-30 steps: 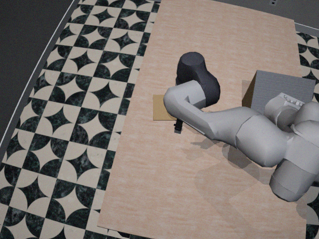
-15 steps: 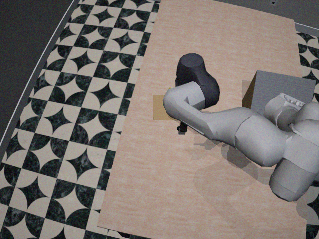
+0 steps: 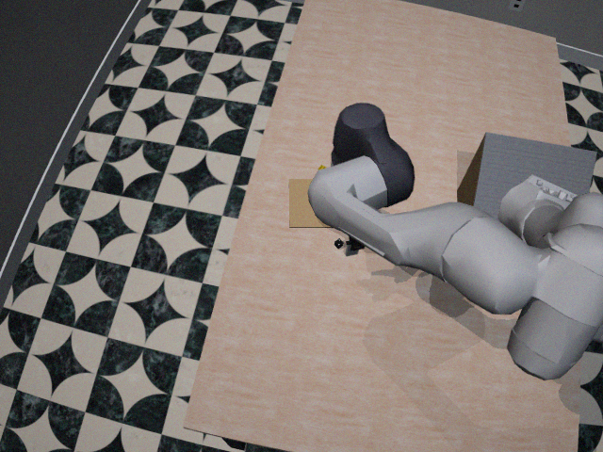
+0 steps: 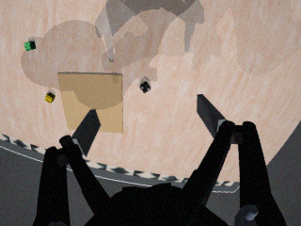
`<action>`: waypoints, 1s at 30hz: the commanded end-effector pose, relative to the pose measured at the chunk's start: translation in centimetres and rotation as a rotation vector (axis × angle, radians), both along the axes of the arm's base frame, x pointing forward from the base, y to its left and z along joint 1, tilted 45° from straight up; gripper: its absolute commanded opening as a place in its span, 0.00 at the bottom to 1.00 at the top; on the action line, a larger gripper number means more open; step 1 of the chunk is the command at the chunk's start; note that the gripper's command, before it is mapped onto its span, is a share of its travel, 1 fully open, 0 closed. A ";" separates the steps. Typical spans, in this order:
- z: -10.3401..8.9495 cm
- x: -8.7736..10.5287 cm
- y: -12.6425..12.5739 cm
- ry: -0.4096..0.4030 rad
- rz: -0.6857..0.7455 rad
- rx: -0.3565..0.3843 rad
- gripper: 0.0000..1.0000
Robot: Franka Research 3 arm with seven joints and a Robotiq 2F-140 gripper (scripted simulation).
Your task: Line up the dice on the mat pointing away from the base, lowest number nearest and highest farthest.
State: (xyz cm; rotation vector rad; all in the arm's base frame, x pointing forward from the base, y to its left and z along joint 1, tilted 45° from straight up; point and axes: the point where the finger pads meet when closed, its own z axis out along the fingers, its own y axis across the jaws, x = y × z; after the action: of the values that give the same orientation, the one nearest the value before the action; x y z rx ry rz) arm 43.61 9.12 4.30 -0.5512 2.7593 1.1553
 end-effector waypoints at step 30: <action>-0.7 -0.1 0.5 -0.319 0.303 0.025 0.19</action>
State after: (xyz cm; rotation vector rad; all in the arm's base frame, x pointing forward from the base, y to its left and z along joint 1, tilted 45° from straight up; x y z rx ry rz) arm 43.59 9.67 3.72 -1.0256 2.4834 1.0585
